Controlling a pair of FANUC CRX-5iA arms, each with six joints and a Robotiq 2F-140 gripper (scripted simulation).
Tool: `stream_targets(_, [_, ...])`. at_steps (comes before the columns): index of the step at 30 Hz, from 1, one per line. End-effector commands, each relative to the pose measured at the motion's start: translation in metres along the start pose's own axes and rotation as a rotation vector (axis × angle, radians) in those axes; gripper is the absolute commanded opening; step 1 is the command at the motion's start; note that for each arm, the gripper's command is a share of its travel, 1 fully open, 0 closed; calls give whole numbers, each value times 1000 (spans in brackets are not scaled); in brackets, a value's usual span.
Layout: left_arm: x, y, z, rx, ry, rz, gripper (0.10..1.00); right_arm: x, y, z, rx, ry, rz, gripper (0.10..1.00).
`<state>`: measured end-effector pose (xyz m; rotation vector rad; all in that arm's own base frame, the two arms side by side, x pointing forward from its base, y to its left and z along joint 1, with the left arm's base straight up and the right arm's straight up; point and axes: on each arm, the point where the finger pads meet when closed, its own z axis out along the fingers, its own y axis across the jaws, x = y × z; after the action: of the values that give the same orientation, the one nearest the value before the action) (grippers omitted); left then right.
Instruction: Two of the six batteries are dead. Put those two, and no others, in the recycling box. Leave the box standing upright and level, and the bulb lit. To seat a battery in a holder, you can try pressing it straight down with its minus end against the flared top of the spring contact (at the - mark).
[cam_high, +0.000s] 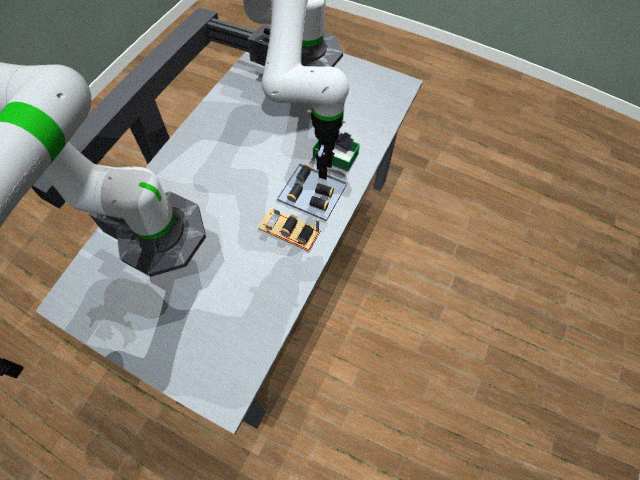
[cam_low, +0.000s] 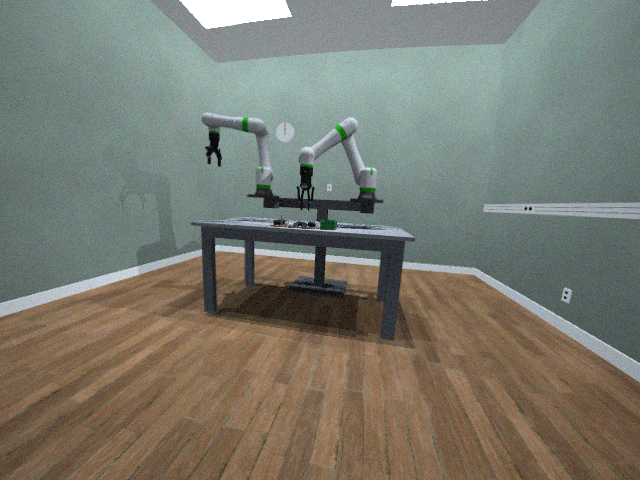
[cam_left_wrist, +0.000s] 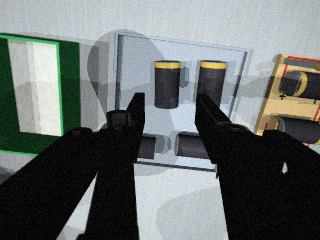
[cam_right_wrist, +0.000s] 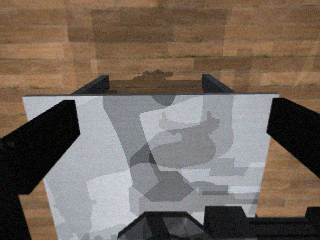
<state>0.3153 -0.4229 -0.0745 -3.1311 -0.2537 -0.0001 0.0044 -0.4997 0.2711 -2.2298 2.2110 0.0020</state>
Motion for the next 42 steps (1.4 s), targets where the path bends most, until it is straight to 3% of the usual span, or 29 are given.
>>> stream_targets(1, [0, 1, -1, -2, 1, 1, 364, 0, 0, -1, 0, 2, 0, 1000])
stream_targets(6, [0, 1, 5, -2, 1, 1, 364, 0, 0, -1, 0, 2, 0, 1000])
stream_targets(10, [0, 1, 56, -2, 1, 1, 364, 0, 0, -1, 0, 2, 0, 1000])
stream_targets(12, [0, 1, 70, -2, 1, 1, 364, 0, 0, -1, 0, 2, 0, 1000])
stream_targets(42, [0, 1, 71, -2, 1, 1, 364, 0, 0, -1, 0, 2, 0, 1000])
